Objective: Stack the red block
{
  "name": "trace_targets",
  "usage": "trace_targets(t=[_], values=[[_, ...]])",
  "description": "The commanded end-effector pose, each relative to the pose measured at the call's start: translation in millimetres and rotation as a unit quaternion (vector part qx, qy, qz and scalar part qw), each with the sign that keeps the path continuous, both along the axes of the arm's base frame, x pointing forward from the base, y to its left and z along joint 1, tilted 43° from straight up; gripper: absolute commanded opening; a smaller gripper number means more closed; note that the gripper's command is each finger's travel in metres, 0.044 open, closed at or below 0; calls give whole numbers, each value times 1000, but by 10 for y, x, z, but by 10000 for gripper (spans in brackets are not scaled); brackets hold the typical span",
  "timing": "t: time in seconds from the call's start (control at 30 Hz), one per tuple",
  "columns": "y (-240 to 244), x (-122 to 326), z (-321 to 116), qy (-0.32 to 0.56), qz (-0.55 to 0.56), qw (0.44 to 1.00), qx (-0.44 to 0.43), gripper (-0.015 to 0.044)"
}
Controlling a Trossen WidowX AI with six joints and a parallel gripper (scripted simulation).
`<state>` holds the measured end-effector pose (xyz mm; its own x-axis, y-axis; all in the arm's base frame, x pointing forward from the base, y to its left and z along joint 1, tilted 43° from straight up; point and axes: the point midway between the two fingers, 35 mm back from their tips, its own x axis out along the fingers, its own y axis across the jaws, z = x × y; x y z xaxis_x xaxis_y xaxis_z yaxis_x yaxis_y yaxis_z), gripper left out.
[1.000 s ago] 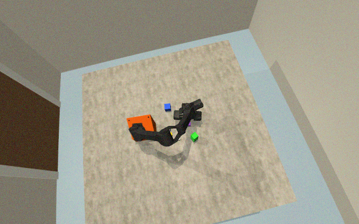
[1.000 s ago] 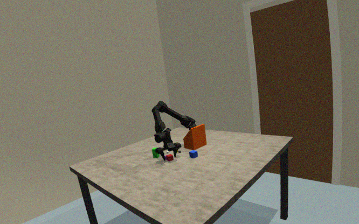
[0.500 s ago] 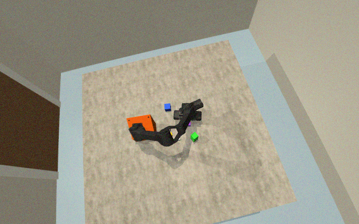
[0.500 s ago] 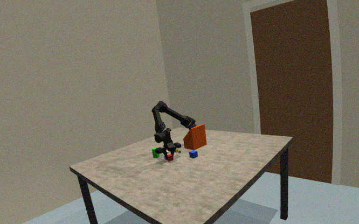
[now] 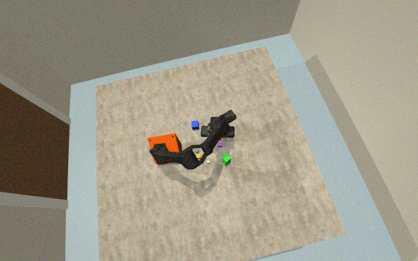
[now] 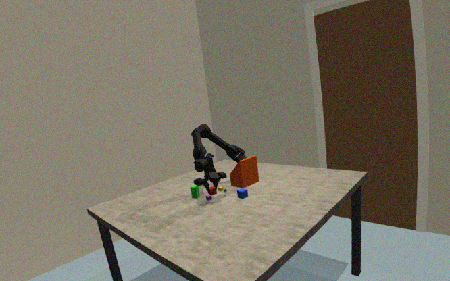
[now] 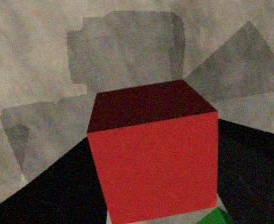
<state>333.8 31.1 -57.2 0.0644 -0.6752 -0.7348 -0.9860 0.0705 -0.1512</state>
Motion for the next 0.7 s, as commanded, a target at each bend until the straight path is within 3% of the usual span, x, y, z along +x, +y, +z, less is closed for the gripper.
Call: trace_targets(t=[0.0, 0.4, 0.67], values=[[147, 12, 168, -8, 0, 1000, 5, 0], [493, -27, 545, -8, 0, 1000, 6, 0], [491, -39, 533, -4, 1, 1000, 3, 0]])
